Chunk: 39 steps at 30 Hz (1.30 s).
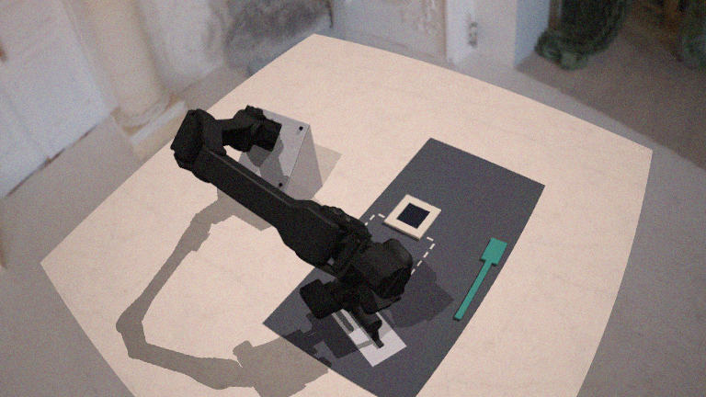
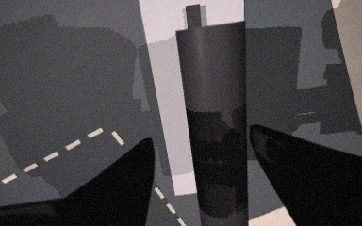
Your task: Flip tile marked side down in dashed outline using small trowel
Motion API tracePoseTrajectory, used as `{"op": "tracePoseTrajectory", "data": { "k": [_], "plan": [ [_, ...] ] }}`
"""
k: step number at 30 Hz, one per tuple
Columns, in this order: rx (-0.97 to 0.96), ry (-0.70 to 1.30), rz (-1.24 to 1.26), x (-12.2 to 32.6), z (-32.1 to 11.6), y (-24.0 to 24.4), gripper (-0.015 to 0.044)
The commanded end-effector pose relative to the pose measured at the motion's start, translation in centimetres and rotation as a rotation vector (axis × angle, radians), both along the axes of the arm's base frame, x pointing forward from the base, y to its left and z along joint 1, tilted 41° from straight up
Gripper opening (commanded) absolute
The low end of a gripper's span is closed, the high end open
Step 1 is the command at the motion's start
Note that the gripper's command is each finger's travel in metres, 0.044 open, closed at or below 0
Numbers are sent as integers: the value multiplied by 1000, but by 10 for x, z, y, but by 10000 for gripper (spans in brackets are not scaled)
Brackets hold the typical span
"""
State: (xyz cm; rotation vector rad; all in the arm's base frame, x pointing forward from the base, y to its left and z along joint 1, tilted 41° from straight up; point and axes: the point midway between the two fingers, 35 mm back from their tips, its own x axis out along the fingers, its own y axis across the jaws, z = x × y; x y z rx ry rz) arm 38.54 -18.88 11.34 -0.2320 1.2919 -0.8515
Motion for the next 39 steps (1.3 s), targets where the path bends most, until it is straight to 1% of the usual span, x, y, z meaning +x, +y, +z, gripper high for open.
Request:
{"op": "tracePoseTrajectory", "data": {
  "k": [1,3,24,32,39],
  "plan": [
    [3,4,3,0,-6,-3,270],
    [3,4,3,0,-6,-4,270],
    [3,4,3,0,-6,-4,130],
    [4,-9,-11,0,-6,-4,130],
    [9,-143,-163,0,-6,-4,130]
  ]
}}
